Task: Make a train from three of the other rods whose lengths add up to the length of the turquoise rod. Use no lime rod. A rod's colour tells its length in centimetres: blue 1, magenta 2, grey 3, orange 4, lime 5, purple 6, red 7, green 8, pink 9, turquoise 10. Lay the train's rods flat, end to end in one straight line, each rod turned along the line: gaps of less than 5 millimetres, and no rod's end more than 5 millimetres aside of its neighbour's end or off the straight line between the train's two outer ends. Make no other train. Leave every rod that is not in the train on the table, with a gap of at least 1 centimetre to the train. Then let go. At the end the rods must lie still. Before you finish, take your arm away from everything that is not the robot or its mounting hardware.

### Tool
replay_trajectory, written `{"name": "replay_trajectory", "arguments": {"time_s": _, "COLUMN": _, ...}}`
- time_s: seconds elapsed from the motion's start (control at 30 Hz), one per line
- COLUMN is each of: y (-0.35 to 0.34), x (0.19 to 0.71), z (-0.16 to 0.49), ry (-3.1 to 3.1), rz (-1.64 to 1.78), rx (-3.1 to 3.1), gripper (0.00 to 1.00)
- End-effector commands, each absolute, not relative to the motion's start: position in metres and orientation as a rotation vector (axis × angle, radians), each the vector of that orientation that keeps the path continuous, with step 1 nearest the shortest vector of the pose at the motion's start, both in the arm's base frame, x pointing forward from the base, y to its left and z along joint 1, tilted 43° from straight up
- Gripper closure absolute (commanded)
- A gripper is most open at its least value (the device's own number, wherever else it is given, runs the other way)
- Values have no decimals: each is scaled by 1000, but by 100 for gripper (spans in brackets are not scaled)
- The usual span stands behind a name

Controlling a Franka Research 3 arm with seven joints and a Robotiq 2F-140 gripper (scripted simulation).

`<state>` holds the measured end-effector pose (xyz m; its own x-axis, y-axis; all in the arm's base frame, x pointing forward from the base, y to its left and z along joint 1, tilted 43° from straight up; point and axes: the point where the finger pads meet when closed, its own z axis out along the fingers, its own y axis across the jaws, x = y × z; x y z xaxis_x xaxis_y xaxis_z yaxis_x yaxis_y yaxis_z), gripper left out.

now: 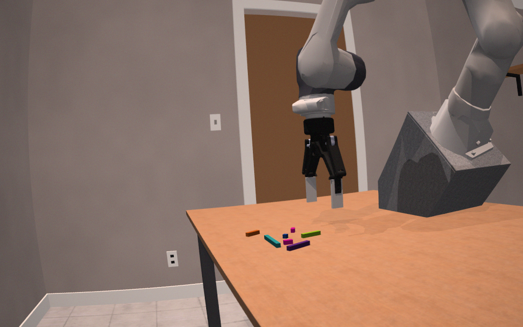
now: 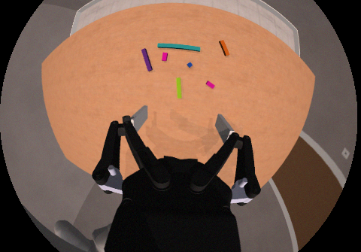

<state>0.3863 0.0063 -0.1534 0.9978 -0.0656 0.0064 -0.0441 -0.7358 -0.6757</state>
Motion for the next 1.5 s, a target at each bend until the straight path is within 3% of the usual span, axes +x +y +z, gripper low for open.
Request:
{"name": "replay_trajectory", "arguments": {"time_s": 0.0, "y": -4, "x": 400, "z": -162, "ry": 69, "rz": -42, "rx": -2397, "gripper": 0}}
{"name": "replay_trajectory", "arguments": {"time_s": 0.13, "y": -24, "x": 423, "z": -179, "ry": 68, "rz": -41, "rx": -2399, "gripper": 0}}
{"name": "replay_trajectory", "arguments": {"time_s": 1.47, "y": -24, "x": 423, "z": -179, "ry": 68, "rz": -40, "rx": -2399, "gripper": 0}}
